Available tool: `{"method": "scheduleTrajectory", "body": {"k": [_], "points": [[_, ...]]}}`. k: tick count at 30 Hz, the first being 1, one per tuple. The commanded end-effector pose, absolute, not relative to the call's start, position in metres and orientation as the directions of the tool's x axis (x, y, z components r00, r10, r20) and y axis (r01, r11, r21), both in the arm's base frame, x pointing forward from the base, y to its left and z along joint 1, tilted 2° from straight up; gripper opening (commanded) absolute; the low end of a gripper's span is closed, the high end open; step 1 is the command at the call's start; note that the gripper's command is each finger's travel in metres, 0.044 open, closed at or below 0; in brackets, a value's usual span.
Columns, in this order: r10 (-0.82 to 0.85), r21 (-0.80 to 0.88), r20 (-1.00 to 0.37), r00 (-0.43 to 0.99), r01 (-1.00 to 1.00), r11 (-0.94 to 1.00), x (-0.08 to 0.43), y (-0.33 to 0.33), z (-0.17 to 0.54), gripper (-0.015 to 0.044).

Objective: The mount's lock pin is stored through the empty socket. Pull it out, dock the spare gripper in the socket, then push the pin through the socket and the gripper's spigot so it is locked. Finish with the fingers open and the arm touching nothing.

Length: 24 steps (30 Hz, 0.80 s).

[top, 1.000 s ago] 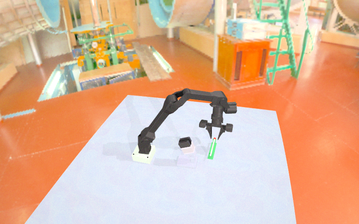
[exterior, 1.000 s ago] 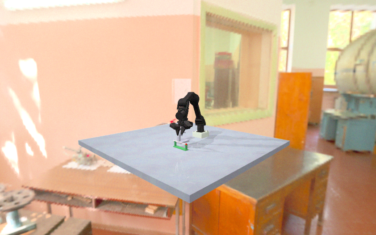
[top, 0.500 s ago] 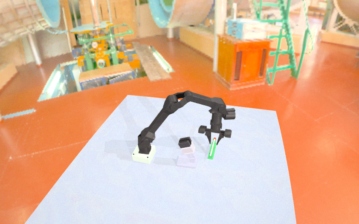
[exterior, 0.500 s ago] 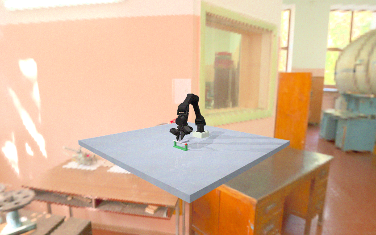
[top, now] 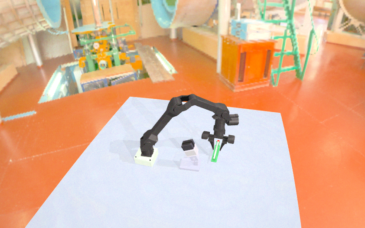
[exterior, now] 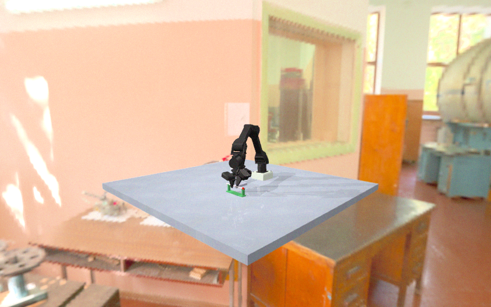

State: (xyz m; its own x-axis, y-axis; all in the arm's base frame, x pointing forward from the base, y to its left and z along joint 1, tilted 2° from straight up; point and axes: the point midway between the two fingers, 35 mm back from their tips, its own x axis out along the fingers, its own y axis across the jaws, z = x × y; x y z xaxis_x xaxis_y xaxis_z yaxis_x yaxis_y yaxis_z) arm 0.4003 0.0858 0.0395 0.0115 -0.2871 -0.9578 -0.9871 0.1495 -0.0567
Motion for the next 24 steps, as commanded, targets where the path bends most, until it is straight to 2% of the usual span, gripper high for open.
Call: {"method": "scheduleTrajectory", "body": {"k": [1,18,24], "points": [[-0.284,-0.052,-0.959,0.008,-0.988,0.147,0.4,0.086,0.031,0.018],[-0.284,-0.052,-0.959,0.008,-0.988,0.147,0.399,0.084,0.012,0.018],[-0.284,-0.052,-0.959,0.008,-0.988,0.147,0.399,0.084,0.012,0.0023]]}}
